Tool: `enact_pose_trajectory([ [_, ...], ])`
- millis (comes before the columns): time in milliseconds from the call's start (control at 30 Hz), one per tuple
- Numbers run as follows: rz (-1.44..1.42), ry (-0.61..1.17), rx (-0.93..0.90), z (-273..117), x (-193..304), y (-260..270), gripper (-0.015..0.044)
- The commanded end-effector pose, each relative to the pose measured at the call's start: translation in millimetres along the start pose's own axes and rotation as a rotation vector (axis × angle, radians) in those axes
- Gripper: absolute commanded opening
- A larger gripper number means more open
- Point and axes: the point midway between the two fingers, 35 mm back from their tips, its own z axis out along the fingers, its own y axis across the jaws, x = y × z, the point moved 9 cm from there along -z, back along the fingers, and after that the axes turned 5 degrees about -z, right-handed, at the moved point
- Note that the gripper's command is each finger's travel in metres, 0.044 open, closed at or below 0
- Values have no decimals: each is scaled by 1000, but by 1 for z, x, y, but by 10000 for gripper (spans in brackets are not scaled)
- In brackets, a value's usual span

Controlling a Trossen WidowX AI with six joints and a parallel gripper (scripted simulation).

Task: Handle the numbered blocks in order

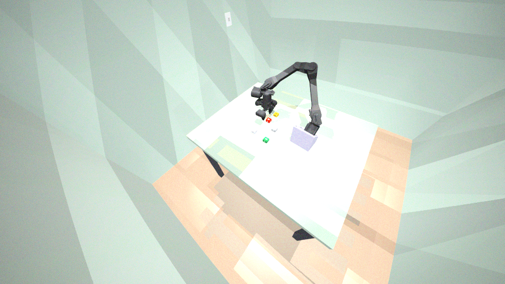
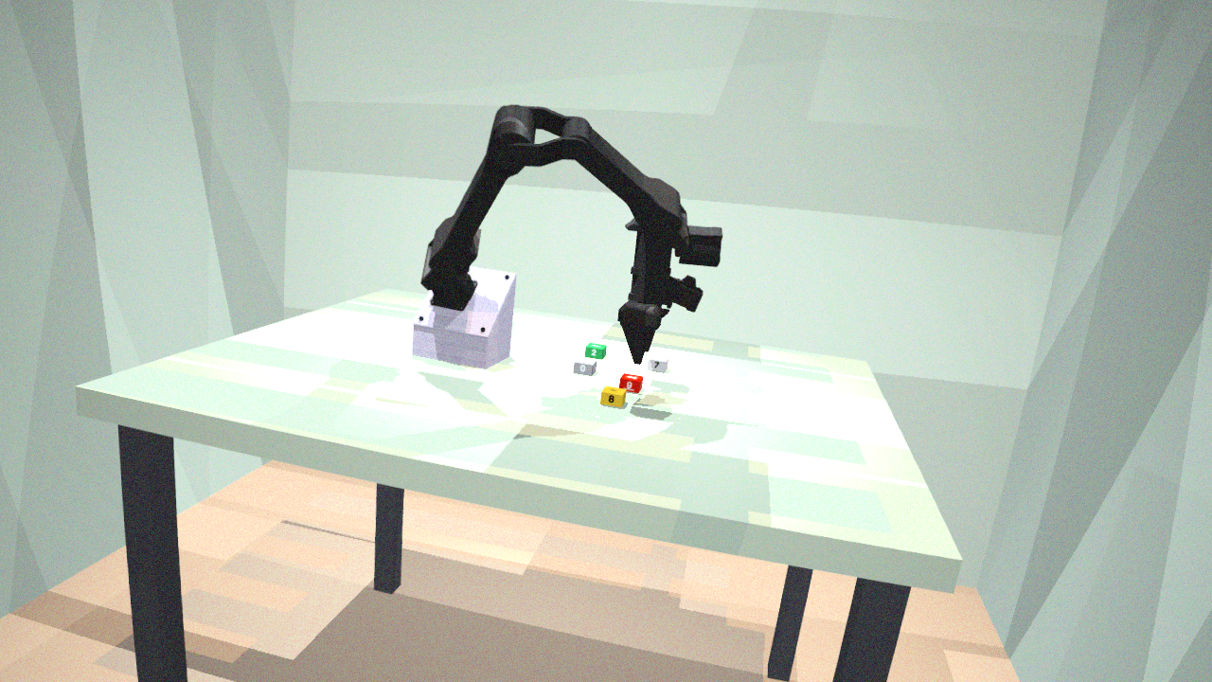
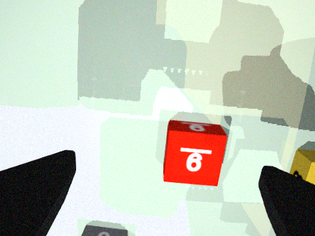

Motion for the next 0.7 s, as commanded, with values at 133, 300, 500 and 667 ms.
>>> enact_pose_trajectory([
  [133, -66, -14, -50, -38, 10, 104, 400],
  [300, -37, -3, -46, -58, 29, 159, 400],
  [500, 6, 9, -13, -77, 64, 220, 400],
  [667, 12, 10, -7, -78, 69, 227, 400],
])
